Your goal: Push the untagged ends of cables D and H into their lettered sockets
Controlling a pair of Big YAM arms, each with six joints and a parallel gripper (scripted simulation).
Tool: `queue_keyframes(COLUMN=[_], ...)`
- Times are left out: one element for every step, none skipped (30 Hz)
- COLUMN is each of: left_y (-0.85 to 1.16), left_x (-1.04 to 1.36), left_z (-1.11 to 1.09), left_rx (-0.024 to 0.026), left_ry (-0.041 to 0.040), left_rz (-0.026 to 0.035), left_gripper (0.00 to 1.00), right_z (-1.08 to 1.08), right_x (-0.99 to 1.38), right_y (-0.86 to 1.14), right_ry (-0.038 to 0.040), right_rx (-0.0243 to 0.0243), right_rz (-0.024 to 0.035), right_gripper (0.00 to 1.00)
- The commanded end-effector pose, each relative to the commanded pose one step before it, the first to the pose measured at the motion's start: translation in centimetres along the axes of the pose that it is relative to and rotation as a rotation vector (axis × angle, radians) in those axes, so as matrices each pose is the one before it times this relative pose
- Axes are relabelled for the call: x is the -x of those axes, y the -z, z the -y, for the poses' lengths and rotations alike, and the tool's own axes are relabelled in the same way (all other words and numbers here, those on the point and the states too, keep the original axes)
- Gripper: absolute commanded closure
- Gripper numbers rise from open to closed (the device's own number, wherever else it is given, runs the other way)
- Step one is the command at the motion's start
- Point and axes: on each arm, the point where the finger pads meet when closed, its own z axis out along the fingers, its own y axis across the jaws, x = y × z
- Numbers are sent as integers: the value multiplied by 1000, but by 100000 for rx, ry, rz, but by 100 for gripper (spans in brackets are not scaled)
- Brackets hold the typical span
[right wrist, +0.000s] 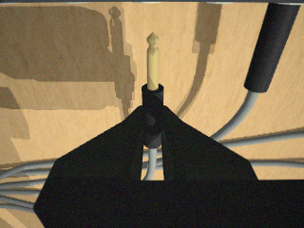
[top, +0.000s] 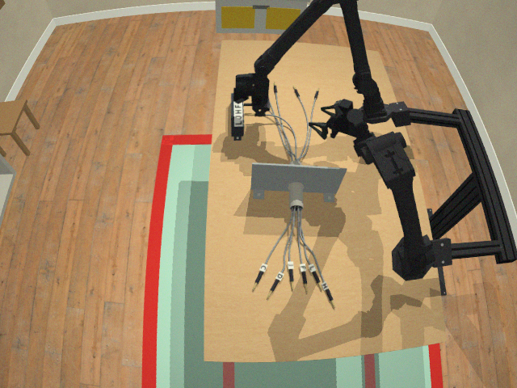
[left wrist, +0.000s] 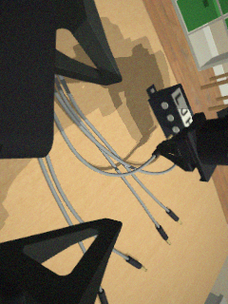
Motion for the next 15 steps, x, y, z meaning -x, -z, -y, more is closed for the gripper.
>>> queue_keyframes(left_y=[-468, 0, 0, 0, 0, 0, 0, 0, 0, 0, 0, 0, 0, 0, 0], left_x=[859, 0, 0, 0, 0, 0, 0, 0, 0, 0, 0, 0, 0, 0, 0], left_z=[341, 0, 0, 0, 0, 0, 0, 0, 0, 0, 0, 0, 0, 0, 0], left_rx=[464, 0, 0, 0, 0, 0, 0, 0, 0, 0, 0, 0, 0, 0, 0], left_ry=[1588, 0, 0, 0, 0, 0, 0, 0, 0, 0, 0, 0, 0, 0, 0], left_rz=[1630, 0, 0, 0, 0, 0, 0, 0, 0, 0, 0, 0, 0, 0, 0], left_gripper=[0, 0, 0, 0, 0, 0, 0, 0, 0, 0, 0, 0, 0, 0, 0], right_z=[-762, 0, 0, 0, 0, 0, 760, -835, -43, -210, 308, -25, -22, 154, -359], right_x=[1667, 0, 0, 0, 0, 0, -520, 399, 1, -625, 351, 29, 45, 929, -278], right_y=[405, 0, 0, 0, 0, 0, 94, -60, 37, -331, 733, 30, 25, 373, -700], right_ry=[807, 0, 0, 0, 0, 0, -1522, 2127, 276, 245, -1942, -19, 5, -377, 949], right_rx=[325, 0, 0, 0, 0, 0, -331, 398, 3, -10, -10, -12, -8, 0, 29], right_rz=[1833, 0, 0, 0, 0, 0, 65, -912, -269, -398, 1853, 134, 139, 1616, -1564], right_gripper=[95, 95, 95, 95, 95, 95, 95, 95, 95, 95, 95, 95, 95, 95, 95])
